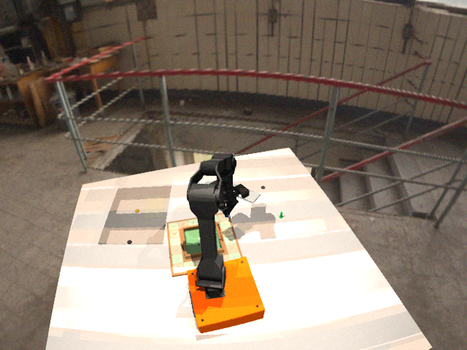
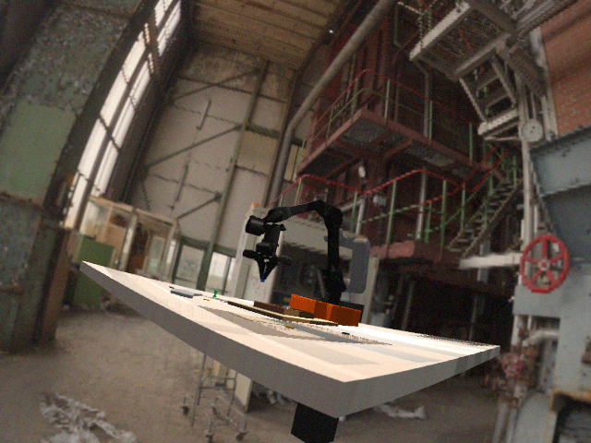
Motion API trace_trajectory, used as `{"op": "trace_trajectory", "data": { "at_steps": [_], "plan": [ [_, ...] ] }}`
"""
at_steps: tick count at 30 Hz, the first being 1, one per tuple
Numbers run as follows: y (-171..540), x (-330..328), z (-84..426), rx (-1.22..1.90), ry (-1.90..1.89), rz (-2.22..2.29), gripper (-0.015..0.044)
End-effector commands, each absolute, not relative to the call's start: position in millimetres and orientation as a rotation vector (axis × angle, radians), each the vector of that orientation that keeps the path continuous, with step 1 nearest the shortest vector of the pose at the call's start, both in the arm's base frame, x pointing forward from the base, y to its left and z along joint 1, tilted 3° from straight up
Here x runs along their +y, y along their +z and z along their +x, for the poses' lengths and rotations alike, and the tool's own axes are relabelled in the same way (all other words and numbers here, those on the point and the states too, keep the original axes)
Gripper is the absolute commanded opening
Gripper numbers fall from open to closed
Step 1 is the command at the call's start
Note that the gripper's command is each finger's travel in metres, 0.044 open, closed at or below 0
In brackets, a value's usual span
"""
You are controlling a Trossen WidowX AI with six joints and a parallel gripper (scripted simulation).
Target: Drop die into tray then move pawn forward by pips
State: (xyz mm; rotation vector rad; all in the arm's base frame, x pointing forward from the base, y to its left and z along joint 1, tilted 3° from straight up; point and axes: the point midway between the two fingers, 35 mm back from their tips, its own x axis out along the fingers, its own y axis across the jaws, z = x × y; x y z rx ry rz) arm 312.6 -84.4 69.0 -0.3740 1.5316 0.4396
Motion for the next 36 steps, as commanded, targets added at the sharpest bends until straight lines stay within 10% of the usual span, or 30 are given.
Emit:
{"op": "trace_trajectory", "data": {
  "at_steps": [1, 36],
  "plan": [
    [99.2, -85.0, 309.6, 1.527, 0.437, -0.382, 0.0000],
    [43.9, 73.9, 373.0, 1.523, 0.464, -0.403, 0.0000]
  ]
}}
